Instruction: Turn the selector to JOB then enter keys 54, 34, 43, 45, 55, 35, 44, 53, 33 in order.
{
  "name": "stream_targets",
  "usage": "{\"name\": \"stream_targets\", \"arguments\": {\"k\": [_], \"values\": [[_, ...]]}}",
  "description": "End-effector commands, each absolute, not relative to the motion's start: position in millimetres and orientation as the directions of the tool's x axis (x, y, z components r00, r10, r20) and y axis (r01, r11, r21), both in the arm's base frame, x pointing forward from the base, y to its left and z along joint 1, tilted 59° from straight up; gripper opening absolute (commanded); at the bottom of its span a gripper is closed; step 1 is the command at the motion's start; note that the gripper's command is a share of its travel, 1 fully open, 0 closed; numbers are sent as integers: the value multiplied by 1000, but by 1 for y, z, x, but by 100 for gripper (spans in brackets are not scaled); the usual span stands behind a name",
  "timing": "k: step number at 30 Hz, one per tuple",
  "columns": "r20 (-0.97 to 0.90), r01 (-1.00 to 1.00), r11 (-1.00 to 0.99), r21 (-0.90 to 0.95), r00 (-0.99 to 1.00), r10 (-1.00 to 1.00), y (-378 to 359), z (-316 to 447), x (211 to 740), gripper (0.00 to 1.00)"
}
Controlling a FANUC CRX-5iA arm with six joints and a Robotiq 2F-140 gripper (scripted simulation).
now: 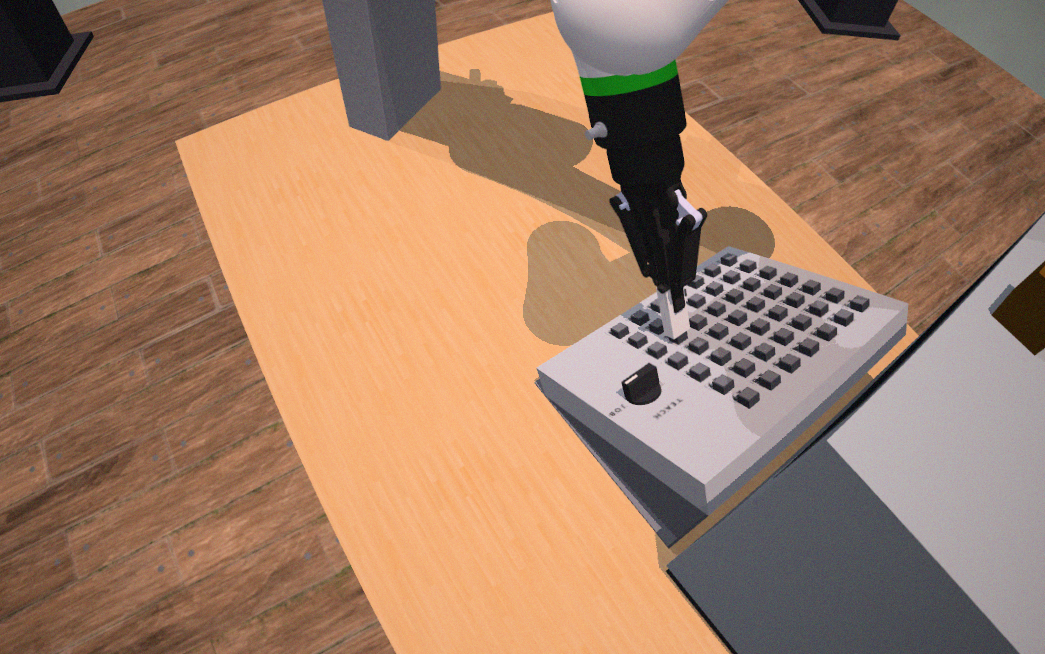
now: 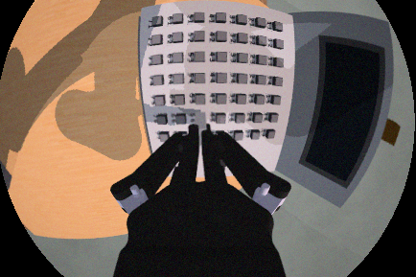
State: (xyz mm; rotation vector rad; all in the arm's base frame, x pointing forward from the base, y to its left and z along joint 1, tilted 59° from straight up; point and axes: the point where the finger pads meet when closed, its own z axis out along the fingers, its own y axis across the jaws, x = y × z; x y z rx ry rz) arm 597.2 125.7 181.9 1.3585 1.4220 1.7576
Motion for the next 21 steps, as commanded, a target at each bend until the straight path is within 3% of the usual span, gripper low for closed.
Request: {"name": "stream_targets", "arguments": {"k": [1,21], "values": [[383,199,-330,923,-378,843,126,182,598,0],[383,199,-330,923,-378,843,129,182,604,0]]}}
